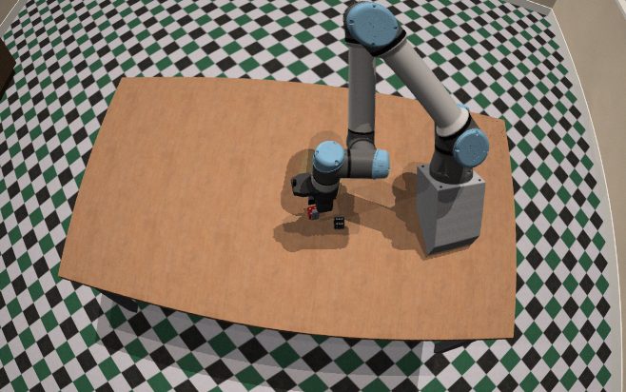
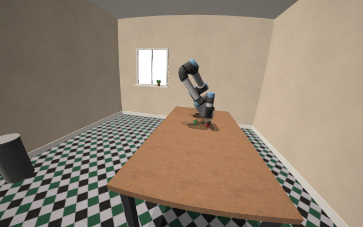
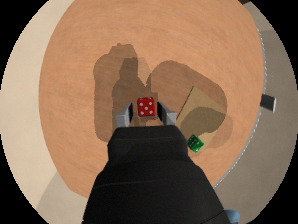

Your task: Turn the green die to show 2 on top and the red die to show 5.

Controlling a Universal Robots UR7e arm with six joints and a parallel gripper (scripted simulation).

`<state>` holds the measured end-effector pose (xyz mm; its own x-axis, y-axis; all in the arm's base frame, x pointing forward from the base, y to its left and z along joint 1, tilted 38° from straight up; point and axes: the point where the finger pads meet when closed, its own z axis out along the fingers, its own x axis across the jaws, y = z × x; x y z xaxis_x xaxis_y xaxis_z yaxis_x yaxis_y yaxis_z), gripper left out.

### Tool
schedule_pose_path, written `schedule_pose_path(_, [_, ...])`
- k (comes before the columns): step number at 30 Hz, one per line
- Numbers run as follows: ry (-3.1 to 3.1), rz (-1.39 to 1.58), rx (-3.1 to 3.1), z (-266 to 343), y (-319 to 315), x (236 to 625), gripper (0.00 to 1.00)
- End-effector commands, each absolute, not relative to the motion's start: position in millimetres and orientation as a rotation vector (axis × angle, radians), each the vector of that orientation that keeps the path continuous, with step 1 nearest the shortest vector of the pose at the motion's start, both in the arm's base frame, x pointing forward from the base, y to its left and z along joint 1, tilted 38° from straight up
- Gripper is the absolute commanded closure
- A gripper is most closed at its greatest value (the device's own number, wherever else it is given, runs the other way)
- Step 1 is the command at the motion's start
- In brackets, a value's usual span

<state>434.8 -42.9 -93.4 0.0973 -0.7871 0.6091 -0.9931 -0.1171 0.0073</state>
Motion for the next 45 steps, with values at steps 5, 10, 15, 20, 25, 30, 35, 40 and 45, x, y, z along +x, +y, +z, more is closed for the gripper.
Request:
schedule_pose_path(5, [-1.741, 0.661, 1.964, -104.7, -51.5, 436.1, 0.13])
schedule_pose_path(10, [-1.741, 0.661, 1.964, -112.5, -57.5, 436.7, 0.13])
schedule_pose_path(15, [-1.741, 0.661, 1.964, -115.5, -59.8, 437.0, 0.13])
schedule_pose_path(20, [-1.741, 0.661, 1.964, -117.2, -61.0, 437.1, 0.13])
schedule_pose_path(25, [-1.741, 0.661, 1.964, -117.2, -61.0, 437.1, 0.13])
schedule_pose_path(30, [-1.741, 0.661, 1.964, -117.2, -61.0, 437.1, 0.13])
schedule_pose_path(35, [-1.741, 0.661, 1.964, -117.2, -61.0, 437.1, 0.13])
schedule_pose_path(40, [-1.741, 0.661, 1.964, -117.2, -61.0, 437.1, 0.13])
schedule_pose_path(45, [-1.741, 0.661, 1.964, -117.2, -61.0, 437.1, 0.13])
